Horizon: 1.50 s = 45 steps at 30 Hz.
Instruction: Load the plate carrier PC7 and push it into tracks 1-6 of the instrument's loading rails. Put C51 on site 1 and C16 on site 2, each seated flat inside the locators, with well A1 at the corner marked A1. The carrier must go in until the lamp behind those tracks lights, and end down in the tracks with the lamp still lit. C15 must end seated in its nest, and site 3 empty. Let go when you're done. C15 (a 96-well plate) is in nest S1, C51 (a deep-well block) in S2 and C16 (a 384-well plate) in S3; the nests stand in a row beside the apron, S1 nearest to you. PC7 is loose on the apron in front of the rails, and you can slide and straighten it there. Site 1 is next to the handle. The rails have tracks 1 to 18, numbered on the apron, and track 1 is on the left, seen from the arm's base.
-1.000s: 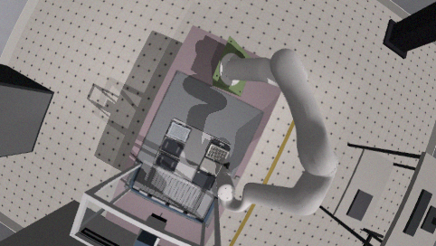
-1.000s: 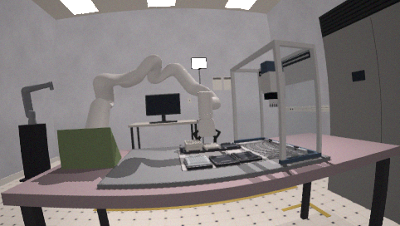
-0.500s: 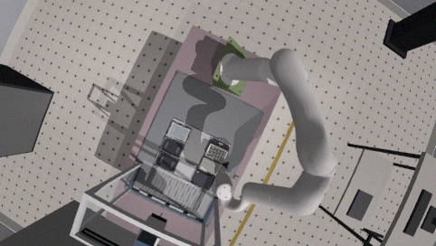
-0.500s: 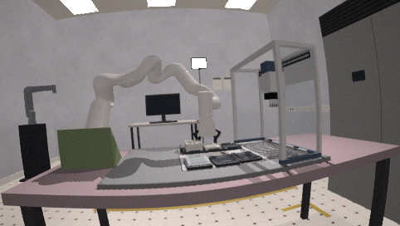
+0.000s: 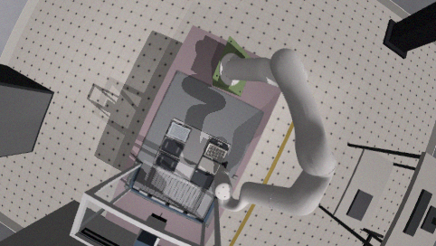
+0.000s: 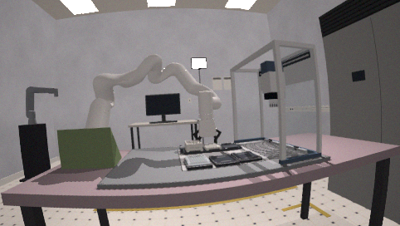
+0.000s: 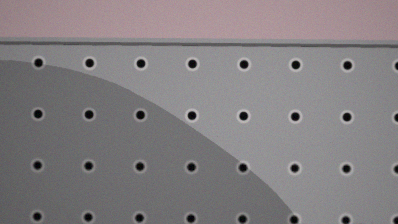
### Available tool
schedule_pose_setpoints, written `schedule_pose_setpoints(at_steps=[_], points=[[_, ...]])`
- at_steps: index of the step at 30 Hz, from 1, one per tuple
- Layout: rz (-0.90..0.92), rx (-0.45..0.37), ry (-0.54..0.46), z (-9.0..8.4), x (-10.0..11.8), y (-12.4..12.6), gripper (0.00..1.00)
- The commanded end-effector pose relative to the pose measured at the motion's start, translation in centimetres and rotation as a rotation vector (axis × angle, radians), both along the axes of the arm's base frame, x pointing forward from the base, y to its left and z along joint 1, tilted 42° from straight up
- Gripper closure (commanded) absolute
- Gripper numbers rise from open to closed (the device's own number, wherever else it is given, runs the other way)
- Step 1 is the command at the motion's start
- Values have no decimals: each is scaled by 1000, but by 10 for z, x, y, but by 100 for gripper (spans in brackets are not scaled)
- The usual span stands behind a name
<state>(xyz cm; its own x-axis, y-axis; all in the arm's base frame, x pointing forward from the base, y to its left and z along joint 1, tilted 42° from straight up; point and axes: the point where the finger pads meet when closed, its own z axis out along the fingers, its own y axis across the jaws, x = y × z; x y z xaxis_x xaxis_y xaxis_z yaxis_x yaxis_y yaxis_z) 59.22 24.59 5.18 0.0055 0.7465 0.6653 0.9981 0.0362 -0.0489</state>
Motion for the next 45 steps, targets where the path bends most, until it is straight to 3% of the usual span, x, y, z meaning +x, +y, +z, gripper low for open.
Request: schedule_pose_setpoints(at_steps=[1, 45], points=[[-1, 0, -2, -1, 1, -2, 0], [-1, 0, -2, 5, 1, 5, 0]])
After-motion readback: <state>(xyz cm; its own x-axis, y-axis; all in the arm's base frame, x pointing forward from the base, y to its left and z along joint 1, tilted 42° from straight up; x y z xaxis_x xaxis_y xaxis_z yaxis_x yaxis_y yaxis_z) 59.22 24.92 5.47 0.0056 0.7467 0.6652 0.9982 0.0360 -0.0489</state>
